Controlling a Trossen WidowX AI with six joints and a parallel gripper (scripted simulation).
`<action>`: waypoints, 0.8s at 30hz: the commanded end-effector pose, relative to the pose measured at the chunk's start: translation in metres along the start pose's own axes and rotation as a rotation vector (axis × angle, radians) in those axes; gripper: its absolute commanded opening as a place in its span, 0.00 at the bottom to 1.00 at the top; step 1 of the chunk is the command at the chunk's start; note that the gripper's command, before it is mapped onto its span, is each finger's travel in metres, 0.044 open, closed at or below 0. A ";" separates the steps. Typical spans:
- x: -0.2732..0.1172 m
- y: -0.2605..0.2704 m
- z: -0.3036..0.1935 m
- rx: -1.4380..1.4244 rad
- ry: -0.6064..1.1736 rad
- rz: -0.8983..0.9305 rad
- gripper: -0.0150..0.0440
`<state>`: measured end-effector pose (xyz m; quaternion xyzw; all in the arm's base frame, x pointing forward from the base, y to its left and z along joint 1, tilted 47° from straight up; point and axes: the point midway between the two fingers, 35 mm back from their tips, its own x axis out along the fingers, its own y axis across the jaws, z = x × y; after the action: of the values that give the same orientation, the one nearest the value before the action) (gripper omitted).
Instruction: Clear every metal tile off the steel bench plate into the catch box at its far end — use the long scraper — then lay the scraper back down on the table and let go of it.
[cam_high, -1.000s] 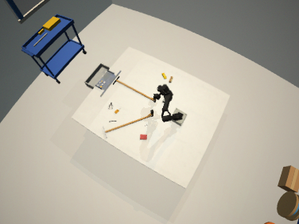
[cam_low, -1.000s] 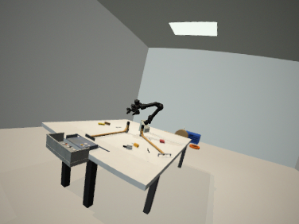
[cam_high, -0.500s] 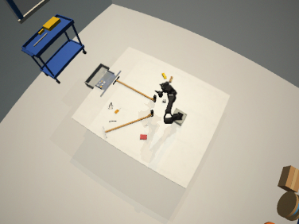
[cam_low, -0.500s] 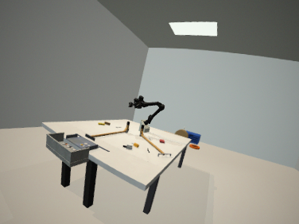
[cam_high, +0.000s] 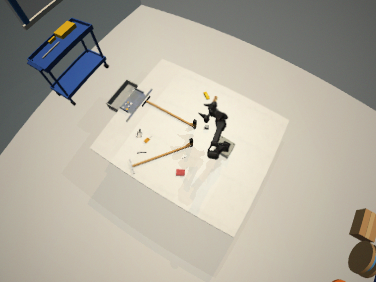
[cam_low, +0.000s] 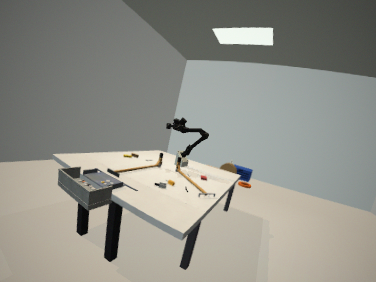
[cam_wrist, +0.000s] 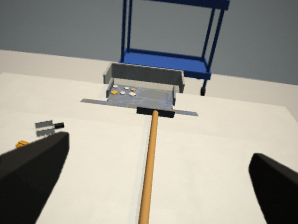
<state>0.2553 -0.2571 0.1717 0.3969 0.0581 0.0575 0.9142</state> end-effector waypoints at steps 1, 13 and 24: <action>-0.009 0.007 0.010 -0.020 -0.020 0.007 1.00; -0.009 0.005 0.011 -0.020 -0.020 0.007 1.00; -0.009 0.005 0.011 -0.020 -0.020 0.007 1.00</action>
<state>0.2480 -0.2626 0.1819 0.3888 0.0473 0.0548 0.9185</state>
